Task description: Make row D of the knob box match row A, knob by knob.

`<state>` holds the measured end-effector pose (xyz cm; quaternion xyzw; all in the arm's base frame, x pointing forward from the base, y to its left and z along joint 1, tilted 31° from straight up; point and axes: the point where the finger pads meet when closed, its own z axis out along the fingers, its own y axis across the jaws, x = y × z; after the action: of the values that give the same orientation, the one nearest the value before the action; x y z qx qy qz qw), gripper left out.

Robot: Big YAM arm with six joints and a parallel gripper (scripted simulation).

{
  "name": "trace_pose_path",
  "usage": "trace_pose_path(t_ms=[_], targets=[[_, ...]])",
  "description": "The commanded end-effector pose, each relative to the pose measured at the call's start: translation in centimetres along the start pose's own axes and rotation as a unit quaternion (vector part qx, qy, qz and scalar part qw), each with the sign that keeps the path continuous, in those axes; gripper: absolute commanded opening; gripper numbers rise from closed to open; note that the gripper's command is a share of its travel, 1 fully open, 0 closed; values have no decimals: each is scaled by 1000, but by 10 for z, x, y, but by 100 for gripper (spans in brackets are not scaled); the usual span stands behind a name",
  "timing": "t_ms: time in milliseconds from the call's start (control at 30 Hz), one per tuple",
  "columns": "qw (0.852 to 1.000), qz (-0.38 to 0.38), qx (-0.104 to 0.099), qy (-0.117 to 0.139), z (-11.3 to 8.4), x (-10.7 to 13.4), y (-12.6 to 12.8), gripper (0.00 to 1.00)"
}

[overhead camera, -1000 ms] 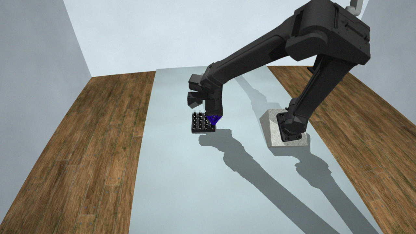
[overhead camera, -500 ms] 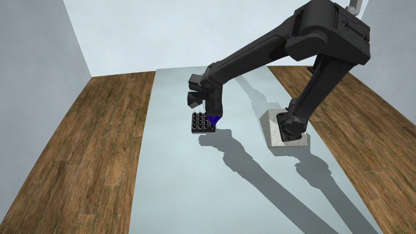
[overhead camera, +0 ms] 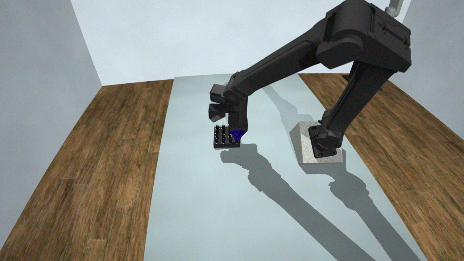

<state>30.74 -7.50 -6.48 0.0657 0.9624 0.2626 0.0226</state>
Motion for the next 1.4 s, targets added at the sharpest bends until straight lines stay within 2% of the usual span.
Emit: trace_pose_path(t_ms=[0, 1367], targets=[[1000, 3, -4, 5, 10, 0, 1, 20], [1000, 3, -4, 5, 12, 0, 0, 20]])
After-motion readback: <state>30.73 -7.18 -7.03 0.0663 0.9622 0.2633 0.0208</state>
